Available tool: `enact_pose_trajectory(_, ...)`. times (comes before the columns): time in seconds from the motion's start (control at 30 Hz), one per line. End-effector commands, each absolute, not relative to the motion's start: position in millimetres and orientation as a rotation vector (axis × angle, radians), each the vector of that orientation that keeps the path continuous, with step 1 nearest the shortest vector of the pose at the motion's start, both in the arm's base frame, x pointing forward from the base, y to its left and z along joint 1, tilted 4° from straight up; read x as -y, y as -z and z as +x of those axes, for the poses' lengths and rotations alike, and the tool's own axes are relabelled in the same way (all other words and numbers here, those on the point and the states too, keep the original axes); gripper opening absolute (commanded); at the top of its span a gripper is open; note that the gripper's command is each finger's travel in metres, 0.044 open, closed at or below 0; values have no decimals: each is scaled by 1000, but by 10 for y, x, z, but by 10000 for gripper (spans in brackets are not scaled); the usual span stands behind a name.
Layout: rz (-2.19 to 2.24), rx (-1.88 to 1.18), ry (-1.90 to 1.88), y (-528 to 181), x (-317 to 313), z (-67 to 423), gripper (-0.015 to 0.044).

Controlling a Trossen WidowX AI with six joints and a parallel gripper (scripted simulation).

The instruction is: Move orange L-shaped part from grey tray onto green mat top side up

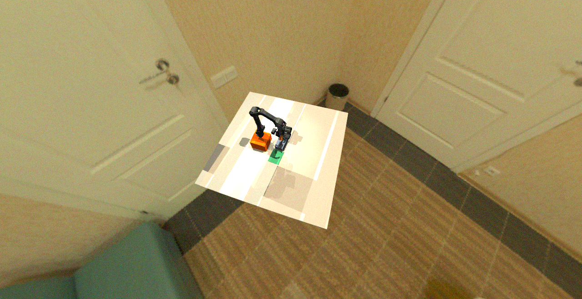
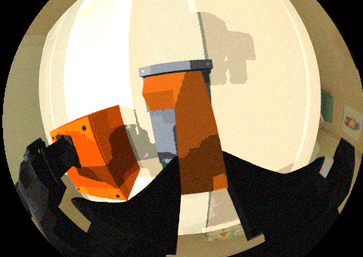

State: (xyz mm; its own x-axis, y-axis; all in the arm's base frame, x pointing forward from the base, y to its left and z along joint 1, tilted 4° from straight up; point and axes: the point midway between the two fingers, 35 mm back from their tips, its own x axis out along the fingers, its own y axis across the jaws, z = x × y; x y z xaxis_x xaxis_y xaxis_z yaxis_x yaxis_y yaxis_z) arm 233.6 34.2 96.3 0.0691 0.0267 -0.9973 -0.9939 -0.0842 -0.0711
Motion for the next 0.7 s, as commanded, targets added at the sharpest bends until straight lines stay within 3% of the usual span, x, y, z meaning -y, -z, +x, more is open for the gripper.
enact_pose_trajectory(0.0, -1291, -1082, -1225, -1025, -349, 2349, 0)
enact_pose_trajectory(0.67, -1296, -1087, -1222, -965, 222, 2372, 0)
